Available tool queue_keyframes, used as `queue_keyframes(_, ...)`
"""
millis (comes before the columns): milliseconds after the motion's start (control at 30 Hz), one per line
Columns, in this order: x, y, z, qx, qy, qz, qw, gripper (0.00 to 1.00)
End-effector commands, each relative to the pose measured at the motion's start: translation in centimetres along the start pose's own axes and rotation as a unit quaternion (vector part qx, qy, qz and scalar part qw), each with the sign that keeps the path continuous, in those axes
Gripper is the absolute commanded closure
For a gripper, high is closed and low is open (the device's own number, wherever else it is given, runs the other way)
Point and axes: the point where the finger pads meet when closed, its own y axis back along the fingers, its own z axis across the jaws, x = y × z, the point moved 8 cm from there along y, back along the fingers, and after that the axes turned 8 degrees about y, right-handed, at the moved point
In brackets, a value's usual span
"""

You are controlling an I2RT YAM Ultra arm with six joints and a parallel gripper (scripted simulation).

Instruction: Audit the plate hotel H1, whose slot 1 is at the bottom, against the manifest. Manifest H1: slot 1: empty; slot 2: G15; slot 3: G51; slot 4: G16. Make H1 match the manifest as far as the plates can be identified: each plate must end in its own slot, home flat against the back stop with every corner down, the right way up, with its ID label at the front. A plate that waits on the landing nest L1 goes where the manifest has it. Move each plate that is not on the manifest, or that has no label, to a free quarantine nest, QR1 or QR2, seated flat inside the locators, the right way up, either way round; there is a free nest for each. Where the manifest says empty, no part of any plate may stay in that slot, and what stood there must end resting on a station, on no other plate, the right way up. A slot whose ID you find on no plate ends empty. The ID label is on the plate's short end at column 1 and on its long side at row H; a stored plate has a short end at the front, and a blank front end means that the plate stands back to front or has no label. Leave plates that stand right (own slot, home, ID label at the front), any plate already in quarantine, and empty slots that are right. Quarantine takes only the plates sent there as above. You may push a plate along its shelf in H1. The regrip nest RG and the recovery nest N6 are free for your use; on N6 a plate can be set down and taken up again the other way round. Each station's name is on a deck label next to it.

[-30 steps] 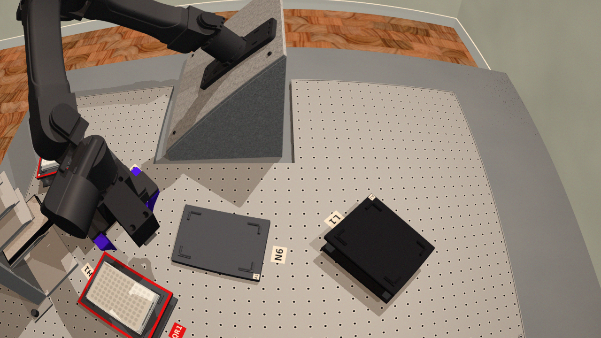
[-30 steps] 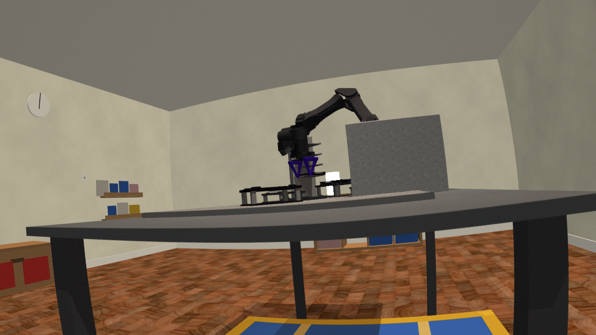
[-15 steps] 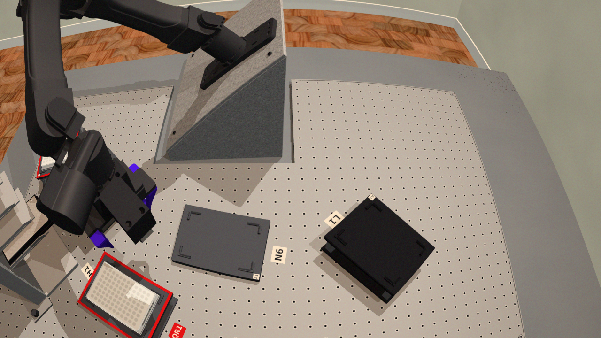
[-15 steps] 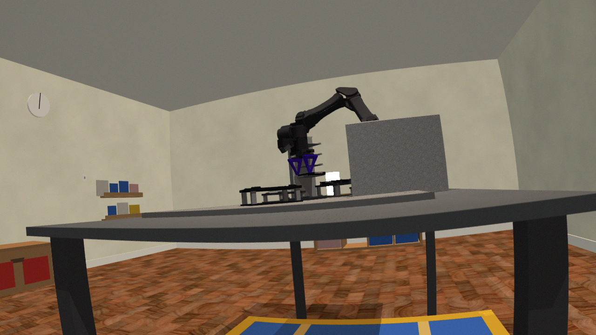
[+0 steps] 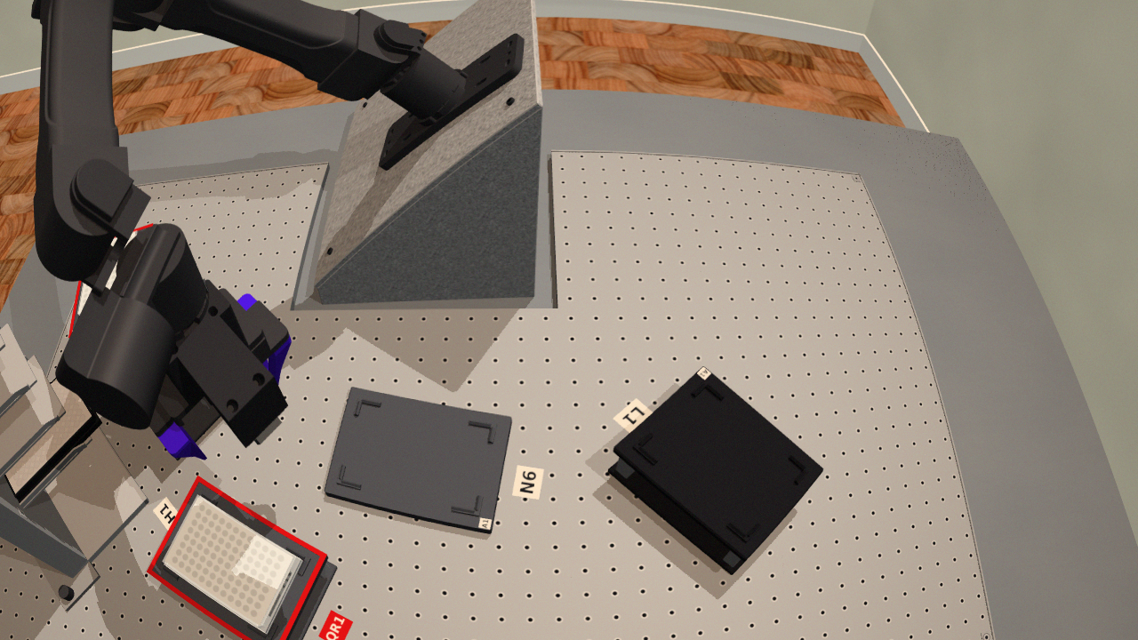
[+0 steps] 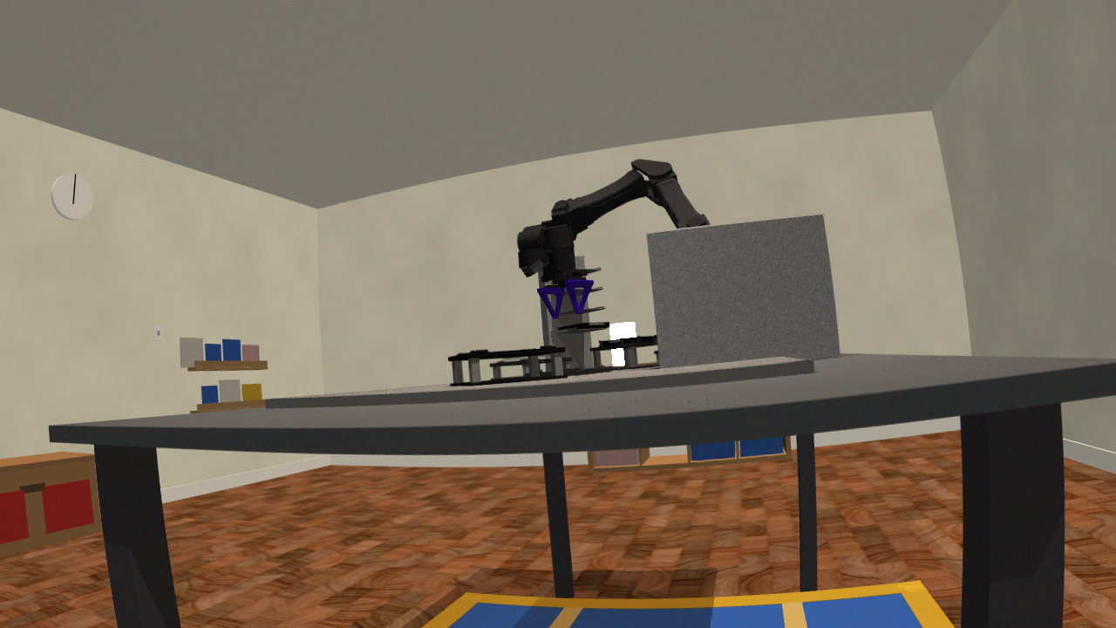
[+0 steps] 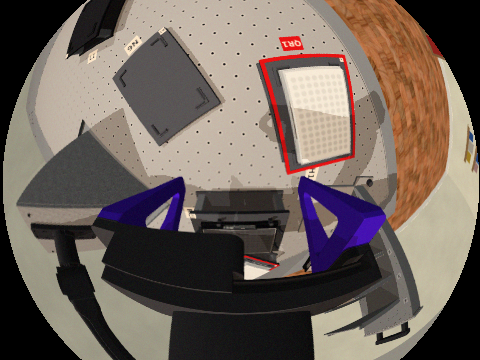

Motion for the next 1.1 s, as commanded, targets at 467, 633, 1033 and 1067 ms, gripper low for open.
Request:
queue_keyframes(467,0.0,3.5,0.1,0.0,0.002,-0.001,1.0,0.0)
queue_keyframes(633,0.0,4.6,0.1,0.0,0.002,-0.001,1.0,0.0)
queue_keyframes(1033,0.0,7.5,0.1,0.0,0.002,-0.001,1.0,0.0)
queue_keyframes(1067,0.0,7.5,0.1,0.0,0.002,-0.001,1.0,0.0)
